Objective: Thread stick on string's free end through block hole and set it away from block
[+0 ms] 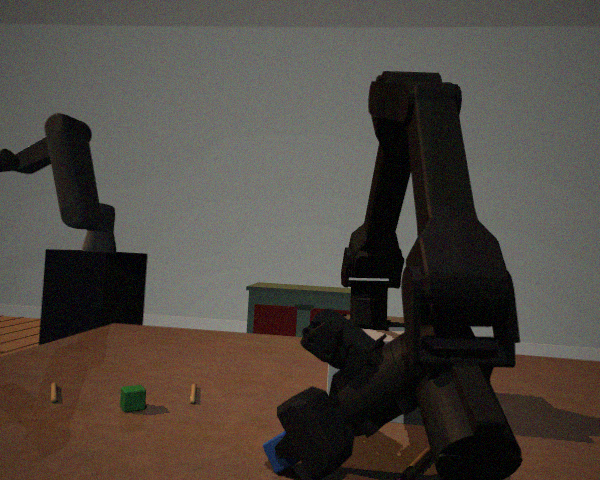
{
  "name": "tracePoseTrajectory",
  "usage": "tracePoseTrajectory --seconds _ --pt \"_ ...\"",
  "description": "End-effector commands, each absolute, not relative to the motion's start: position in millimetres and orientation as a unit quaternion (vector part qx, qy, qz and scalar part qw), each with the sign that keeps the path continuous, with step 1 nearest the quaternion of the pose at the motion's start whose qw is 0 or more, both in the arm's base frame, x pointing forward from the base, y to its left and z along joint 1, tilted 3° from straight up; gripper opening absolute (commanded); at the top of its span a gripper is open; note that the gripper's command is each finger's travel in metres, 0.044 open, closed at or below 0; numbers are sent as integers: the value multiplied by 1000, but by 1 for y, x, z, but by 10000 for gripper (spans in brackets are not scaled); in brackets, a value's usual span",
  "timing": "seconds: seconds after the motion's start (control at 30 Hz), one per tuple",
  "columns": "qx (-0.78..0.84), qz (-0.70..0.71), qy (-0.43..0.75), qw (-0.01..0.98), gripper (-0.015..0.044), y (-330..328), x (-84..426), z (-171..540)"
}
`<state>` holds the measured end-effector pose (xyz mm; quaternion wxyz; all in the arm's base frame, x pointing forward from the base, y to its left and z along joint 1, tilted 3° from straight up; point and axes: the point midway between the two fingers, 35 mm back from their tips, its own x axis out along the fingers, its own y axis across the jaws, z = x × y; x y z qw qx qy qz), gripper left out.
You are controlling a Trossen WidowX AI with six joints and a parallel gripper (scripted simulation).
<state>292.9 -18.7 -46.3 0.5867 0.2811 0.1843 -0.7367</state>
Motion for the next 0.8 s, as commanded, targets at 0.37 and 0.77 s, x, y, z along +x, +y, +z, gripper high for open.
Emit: tracePoseTrajectory --seconds 0.37,0.77 --pt "282 -736 185 586 238 20 300 5" --pt "254 -725 240 594 317 16 297 4"
